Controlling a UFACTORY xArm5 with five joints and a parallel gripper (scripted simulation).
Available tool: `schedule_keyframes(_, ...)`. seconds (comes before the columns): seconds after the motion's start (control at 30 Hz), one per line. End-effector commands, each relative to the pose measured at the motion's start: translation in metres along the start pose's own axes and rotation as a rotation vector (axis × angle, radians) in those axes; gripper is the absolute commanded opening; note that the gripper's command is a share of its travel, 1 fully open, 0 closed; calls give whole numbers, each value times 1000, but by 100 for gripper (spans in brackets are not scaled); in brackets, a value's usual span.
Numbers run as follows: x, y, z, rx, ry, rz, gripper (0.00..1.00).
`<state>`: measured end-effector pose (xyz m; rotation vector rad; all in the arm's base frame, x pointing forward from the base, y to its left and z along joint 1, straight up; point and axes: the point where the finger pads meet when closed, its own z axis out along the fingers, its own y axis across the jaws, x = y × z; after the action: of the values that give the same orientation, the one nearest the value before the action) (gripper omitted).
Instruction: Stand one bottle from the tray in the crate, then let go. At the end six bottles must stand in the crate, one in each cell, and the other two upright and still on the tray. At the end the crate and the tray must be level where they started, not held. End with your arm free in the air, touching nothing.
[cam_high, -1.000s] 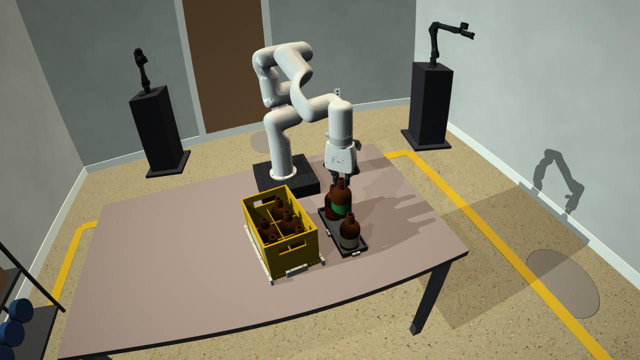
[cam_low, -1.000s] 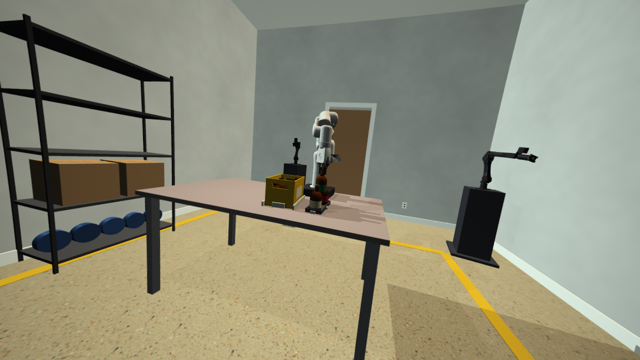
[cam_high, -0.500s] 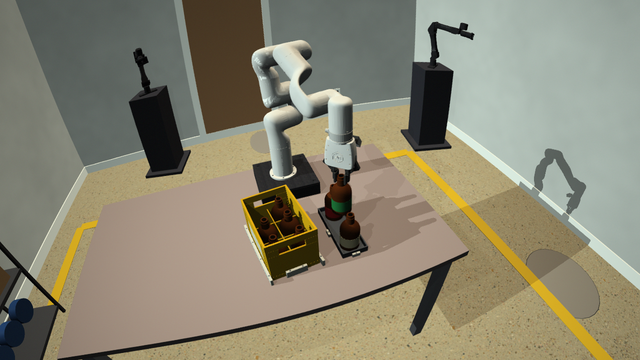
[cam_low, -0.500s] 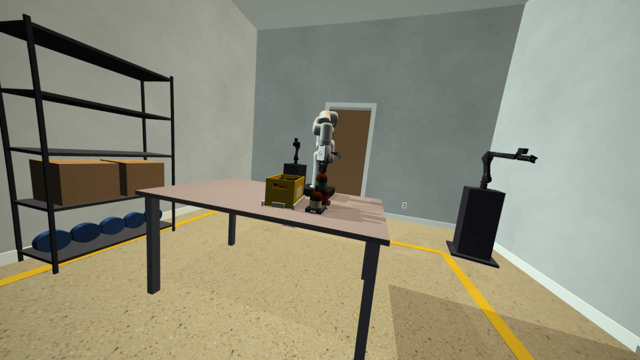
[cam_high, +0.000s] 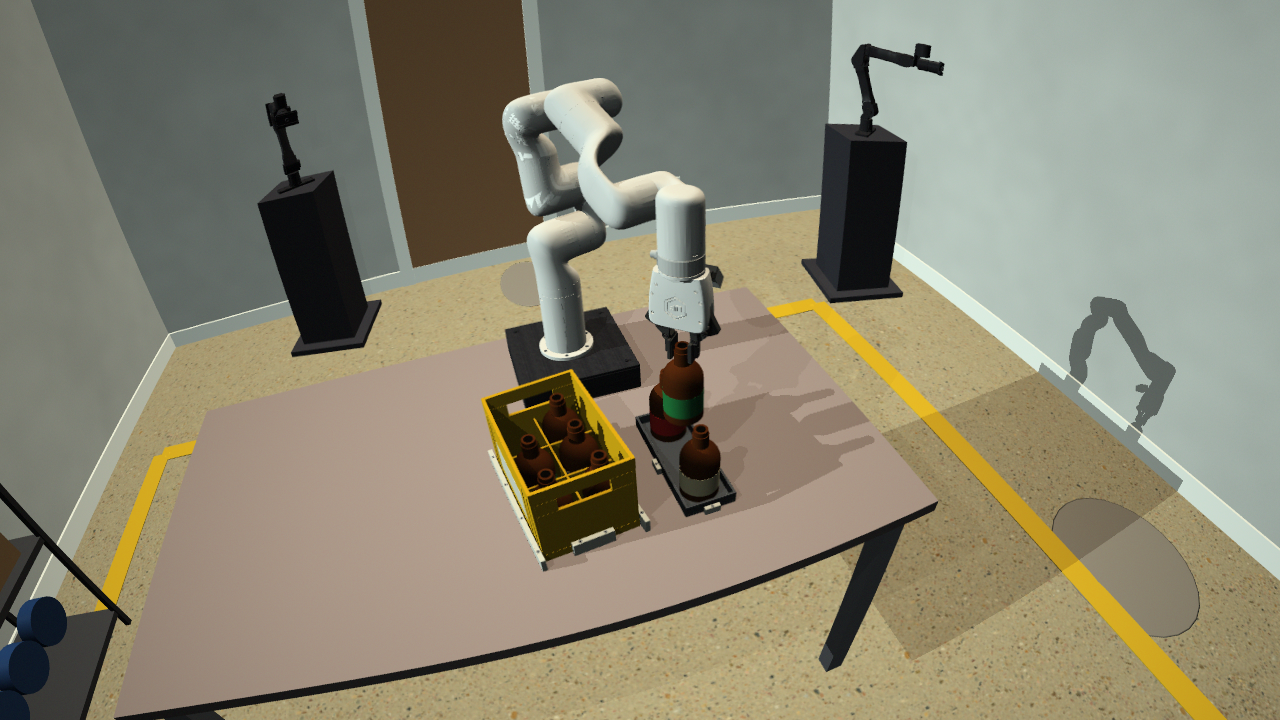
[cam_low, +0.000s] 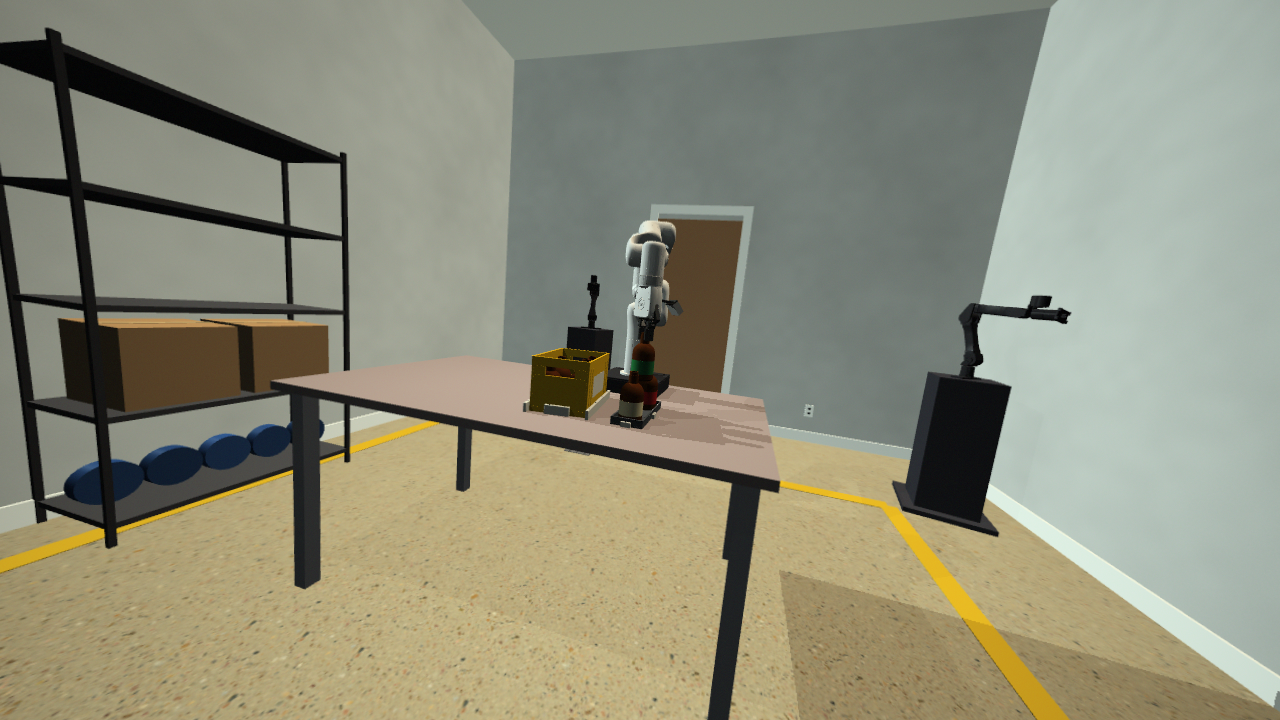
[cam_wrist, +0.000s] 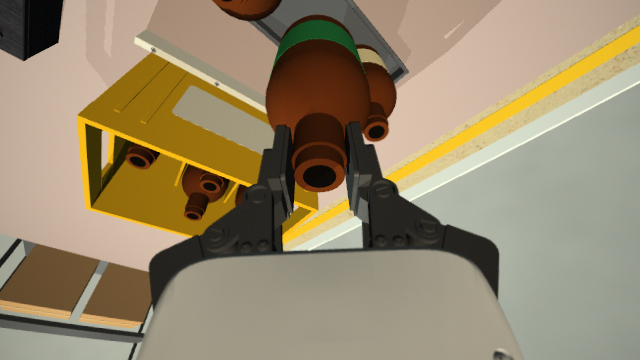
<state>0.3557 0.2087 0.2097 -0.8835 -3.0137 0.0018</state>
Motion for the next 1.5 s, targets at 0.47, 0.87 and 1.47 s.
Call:
schedule_keyframes(0.47,0,1,-5,-4,-2,0,0)
schedule_keyframes(0.87,0,1,-5,-4,-2,0,0)
schedule_keyframes(1.47,0,1,-12,-4,-2,0,0)
